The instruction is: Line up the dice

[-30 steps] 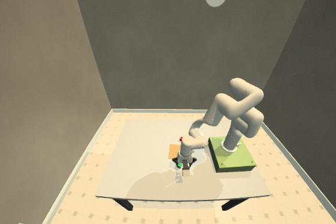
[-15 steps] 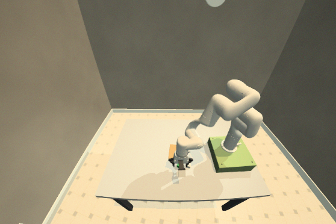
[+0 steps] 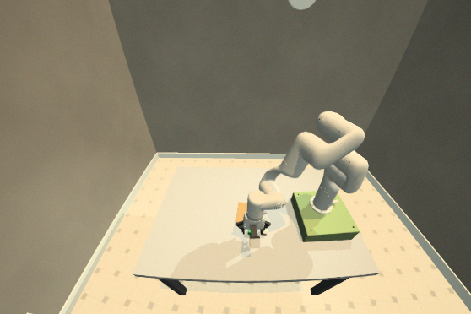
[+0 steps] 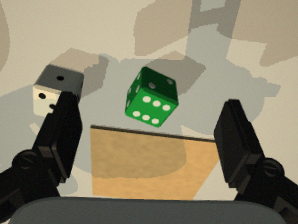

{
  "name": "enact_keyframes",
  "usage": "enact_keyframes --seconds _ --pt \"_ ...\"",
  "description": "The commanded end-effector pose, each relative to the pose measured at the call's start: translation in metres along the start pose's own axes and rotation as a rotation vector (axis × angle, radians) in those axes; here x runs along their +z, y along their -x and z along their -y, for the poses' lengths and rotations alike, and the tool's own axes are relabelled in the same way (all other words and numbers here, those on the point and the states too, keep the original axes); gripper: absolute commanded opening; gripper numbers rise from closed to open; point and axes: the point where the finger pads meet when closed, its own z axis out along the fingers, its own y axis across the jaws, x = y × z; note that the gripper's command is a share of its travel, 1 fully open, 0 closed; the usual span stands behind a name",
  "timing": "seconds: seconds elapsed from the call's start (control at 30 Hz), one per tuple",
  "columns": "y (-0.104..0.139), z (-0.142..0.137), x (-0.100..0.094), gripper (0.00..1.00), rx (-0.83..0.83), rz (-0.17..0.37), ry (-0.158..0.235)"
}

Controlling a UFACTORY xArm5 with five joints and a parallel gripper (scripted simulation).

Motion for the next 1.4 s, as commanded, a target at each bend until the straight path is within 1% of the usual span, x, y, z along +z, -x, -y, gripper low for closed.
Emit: enact_keyframes --seconds 0.0,0.67,0.73,0.87,1.1,1.17,1.23,1.3,1.37 --pt "0.0 -0.001 -0.001 1.0 0.0 -0.001 0.003" --pt "0.0 -0.001 -0.002 1.0 0.0 -0.001 0.003" --pt "0.0 -0.001 -0.004 1.0 0.0 -0.001 0.003" --pt "0.001 -0.002 -0.021 1.0 0.0 -0.001 0.003" --pt "0.0 -0.001 -0.073 1.0 0.0 -0.001 0.003" --pt "0.0 -0.001 -0.085 1.0 0.0 -0.001 0.003" --pt "0.0 -0.001 -0.085 1.0 0.0 -0.001 0.003" --pt "0.0 -0.001 -0.094 1.0 0.0 -0.001 0.003" --pt "0.0 -0.001 -0.098 1.0 0.0 -0.001 0.003"
